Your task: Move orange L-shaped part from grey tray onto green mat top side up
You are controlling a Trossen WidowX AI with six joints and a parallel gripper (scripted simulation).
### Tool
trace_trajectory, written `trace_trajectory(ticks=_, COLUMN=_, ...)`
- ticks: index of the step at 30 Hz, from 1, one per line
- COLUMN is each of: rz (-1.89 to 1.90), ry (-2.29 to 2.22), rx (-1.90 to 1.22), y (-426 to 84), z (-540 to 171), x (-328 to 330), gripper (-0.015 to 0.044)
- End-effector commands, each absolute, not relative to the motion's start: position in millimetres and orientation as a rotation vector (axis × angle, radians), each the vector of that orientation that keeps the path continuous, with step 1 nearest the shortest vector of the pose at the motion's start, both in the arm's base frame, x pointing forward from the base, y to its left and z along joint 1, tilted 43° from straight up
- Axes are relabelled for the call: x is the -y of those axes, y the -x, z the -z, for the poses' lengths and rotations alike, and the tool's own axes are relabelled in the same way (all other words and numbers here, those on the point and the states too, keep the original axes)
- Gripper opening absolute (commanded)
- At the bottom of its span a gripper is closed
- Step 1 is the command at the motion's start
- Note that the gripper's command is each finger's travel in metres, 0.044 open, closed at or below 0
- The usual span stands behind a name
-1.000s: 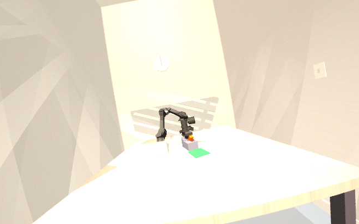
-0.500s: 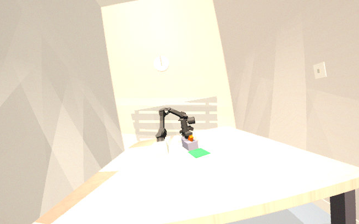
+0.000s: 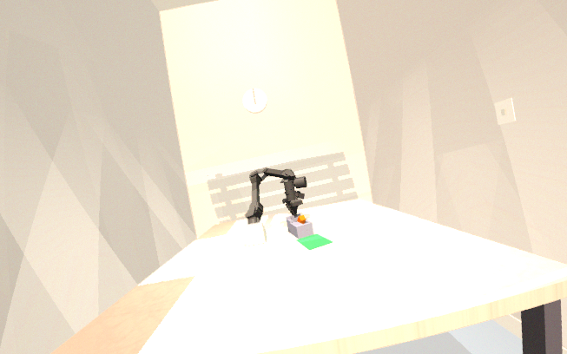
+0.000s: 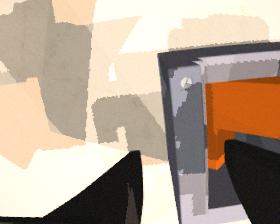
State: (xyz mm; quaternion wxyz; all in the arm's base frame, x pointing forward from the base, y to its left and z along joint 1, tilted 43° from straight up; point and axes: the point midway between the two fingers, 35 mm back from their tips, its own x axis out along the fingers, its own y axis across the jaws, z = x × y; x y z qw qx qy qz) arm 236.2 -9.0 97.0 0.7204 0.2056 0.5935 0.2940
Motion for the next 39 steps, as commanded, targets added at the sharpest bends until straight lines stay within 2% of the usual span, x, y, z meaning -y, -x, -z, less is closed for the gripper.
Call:
trace_trajectory(ticks=1, rz=-0.648, ry=-0.454, rx=-1.311, y=-231.1, z=-125.0, x=43.7, gripper=0.0180)
trace_trajectory(ticks=33, rz=-0.640, ry=-0.456, rx=-1.300, y=-228.6, z=-134.4, x=52.1, gripper=0.0180)
trace_trajectory(ticks=37, rz=-0.535, ry=-0.589, rx=-1.360, y=-231.7, z=-130.6, x=58.2, gripper=0.0280)
trace_trajectory(ticks=39, rz=-0.419, ry=-0.730, rx=-1.416, y=-234.9, z=-126.3, x=64.8, gripper=0.0280)
